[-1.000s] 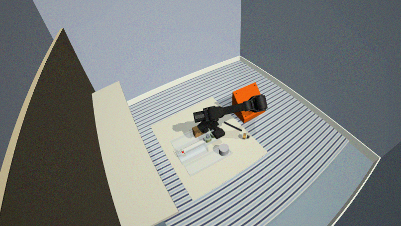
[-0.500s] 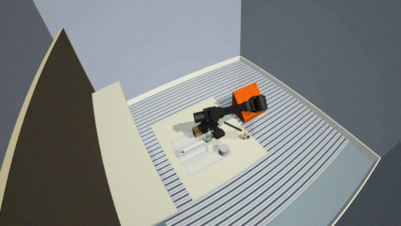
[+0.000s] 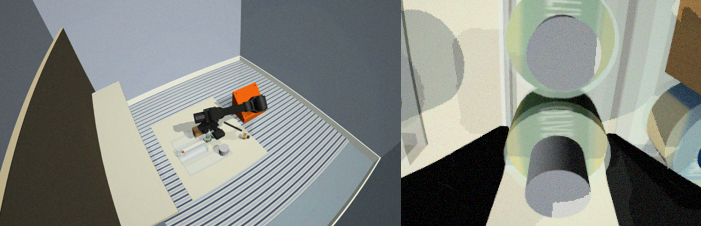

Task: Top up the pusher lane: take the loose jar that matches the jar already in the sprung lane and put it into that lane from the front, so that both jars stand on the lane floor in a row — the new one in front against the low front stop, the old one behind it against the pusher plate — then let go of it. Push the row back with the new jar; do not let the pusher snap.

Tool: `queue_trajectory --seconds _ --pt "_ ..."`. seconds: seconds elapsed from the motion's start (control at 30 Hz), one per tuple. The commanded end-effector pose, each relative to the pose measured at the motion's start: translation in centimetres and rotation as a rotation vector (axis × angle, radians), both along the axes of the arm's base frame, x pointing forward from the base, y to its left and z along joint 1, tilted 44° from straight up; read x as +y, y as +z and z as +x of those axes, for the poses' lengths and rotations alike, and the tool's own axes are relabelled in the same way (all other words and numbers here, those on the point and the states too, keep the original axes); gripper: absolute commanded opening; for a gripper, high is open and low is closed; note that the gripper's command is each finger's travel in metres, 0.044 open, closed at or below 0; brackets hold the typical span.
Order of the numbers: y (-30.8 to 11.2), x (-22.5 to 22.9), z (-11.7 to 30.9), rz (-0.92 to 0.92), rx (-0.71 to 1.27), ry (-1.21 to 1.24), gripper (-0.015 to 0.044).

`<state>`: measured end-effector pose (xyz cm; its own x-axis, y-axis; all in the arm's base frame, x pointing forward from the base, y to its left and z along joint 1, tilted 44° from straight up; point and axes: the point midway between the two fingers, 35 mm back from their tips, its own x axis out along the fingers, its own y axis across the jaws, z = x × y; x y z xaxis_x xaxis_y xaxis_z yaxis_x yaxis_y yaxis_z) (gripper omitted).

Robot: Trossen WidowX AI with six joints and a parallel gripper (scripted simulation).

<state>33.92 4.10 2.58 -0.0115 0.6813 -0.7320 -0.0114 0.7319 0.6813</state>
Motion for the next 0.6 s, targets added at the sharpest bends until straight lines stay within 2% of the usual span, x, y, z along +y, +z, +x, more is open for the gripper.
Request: queue_trajectory --seconds 0.0,0.57 --pt "-0.05 0.56 0.55 0.009 -0.026 0.006 0.0" --pt "-0.35 0.89 0.48 0.01 -0.026 0.006 0.0"
